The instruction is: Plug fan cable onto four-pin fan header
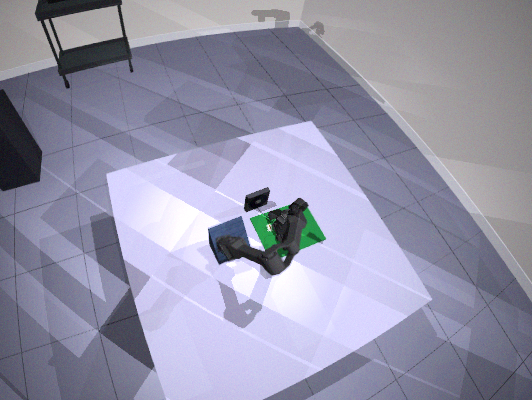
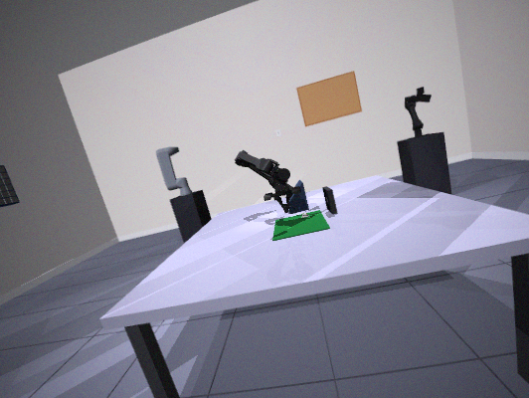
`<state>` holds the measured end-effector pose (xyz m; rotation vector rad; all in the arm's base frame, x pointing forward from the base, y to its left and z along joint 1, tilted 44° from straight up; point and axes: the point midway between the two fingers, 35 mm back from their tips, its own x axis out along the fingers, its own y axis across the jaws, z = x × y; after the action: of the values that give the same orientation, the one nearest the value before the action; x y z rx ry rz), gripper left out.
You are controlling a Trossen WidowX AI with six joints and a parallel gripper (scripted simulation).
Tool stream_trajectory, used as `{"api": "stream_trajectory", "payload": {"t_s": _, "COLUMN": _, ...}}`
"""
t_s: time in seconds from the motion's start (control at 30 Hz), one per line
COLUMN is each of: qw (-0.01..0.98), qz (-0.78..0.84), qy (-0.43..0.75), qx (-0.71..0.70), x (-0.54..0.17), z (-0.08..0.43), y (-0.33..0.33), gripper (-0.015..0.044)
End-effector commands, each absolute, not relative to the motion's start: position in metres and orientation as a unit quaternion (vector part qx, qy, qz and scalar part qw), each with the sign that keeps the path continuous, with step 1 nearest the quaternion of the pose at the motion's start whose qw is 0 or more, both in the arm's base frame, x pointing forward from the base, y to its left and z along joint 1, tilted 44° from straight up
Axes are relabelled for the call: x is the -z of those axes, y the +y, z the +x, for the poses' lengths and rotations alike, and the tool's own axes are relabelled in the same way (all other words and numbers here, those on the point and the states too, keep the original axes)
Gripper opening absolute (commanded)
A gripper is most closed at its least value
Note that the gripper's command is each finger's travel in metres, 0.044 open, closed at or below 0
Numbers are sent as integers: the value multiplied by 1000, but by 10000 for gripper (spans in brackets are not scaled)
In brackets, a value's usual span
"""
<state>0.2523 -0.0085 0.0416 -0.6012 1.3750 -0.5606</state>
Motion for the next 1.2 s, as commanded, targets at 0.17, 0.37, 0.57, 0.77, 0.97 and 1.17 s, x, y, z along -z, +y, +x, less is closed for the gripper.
{"api": "stream_trajectory", "payload": {"t_s": 0.17, "qw": 655, "qz": -358, "qy": 645, "qx": 163, "x": -33, "z": 254, "y": 6, "gripper": 0}}
{"api": "stream_trajectory", "payload": {"t_s": 0.37, "qw": 615, "qz": -423, "qy": 659, "qx": 95, "x": -24, "z": 254, "y": 15, "gripper": 0}}
{"api": "stream_trajectory", "payload": {"t_s": 0.57, "qw": 568, "qz": -485, "qy": 665, "qx": 25, "x": -16, "z": 254, "y": 24, "gripper": 0}}
{"api": "stream_trajectory", "payload": {"t_s": 0.77, "qw": 515, "qz": -541, "qy": 664, "qx": -44, "x": -7, "z": 254, "y": 33, "gripper": 0}}
{"api": "stream_trajectory", "payload": {"t_s": 0.97, "qw": 456, "qz": -591, "qy": 656, "qx": -112, "x": 2, "z": 252, "y": 42, "gripper": 0}}
{"api": "stream_trajectory", "payload": {"t_s": 1.17, "qw": 392, "qz": -636, "qy": 641, "qx": -179, "x": 11, "z": 250, "y": 51, "gripper": 0}}
